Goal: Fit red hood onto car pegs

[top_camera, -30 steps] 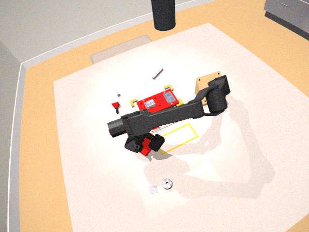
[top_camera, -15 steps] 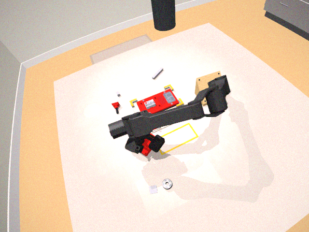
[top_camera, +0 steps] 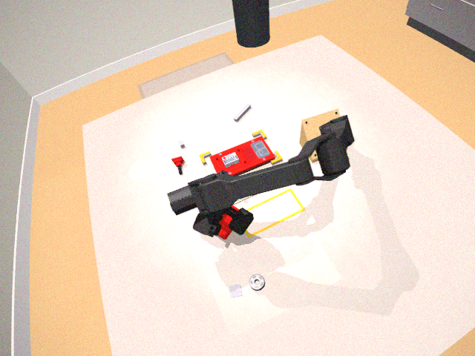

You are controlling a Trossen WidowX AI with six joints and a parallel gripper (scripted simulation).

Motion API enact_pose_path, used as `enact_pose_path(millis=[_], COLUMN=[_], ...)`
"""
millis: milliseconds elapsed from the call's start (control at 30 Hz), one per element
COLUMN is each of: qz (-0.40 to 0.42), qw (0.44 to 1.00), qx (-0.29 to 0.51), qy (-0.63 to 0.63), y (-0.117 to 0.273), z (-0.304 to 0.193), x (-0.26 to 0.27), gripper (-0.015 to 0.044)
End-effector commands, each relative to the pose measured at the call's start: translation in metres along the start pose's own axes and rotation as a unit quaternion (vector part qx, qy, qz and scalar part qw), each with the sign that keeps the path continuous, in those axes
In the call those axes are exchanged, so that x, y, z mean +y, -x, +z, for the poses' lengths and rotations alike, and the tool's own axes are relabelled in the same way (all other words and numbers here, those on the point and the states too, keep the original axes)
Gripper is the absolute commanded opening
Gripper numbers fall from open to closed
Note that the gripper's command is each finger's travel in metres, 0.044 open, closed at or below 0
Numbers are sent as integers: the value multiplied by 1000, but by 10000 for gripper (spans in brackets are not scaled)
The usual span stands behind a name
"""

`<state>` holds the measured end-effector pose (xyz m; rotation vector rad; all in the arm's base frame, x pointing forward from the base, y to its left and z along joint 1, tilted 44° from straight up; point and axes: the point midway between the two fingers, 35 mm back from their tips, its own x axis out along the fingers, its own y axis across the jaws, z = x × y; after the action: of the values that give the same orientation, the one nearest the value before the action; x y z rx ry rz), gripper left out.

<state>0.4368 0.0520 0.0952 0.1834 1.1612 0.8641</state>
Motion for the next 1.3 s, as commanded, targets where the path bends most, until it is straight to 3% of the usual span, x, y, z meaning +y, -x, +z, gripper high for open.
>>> enact_pose_path(millis=[0,100,233,533,900,1267], qz=[1,1,0,0,0,-1], qw=[1000,1000,1000,1000,1000,1000], qx=[0,0,0,0,0,1], qy=[-4,-4,0,0,-1,-1], y=[-2,-4,-2,-2,21,67], z=[-1,-1,0,0,0,-1], x=[0,0,0,0,0,-1], gripper=[440,440,335,275,0,0])
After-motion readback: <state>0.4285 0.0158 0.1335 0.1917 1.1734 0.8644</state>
